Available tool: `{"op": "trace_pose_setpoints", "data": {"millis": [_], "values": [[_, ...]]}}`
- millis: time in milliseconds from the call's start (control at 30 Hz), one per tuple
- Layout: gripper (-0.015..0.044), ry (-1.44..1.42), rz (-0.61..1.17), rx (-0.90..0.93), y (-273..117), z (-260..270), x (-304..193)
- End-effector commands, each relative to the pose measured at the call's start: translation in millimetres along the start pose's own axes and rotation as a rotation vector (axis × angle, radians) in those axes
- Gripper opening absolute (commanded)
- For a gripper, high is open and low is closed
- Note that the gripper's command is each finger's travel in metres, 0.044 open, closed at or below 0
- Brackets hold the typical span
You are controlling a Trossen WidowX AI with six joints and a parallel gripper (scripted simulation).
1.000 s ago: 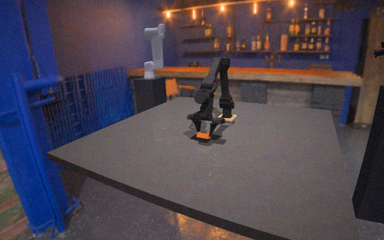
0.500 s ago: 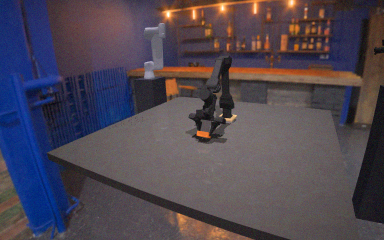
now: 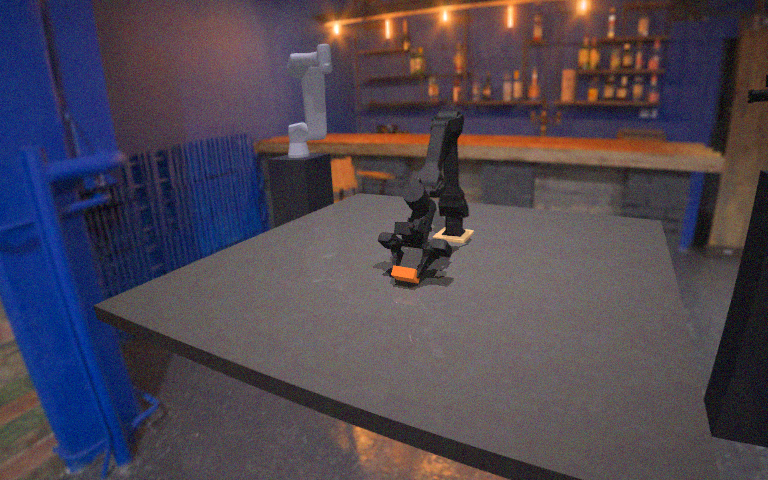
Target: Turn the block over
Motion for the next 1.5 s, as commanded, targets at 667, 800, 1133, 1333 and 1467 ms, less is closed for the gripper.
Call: {"op": "trace_pose_setpoints", "data": {"millis": [667,800,1133,1333,1467], "values": [[0.0,-0.006,-0.351,0.033,21,-5,-49],[0.0,-0.005,-0.41,0.039,19,-7,-57],[0.0,-0.004,-0.496,0.047,13,-8,-67],[0.0,-0.004,-0.499,0.048,13,-8,-67],[0.0,-0.004,-0.499,0.048,13,-8,-67]]}}
Point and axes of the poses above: the point midway between the two fingers, 35 mm back from their tips, its own y axis out along the fingers, its own z axis across the jaws, x = y × z, the point moved 10 cm from there along -y, back along the fingers, and after that the axes turned 6 degrees about y, right-handed, at the moved point
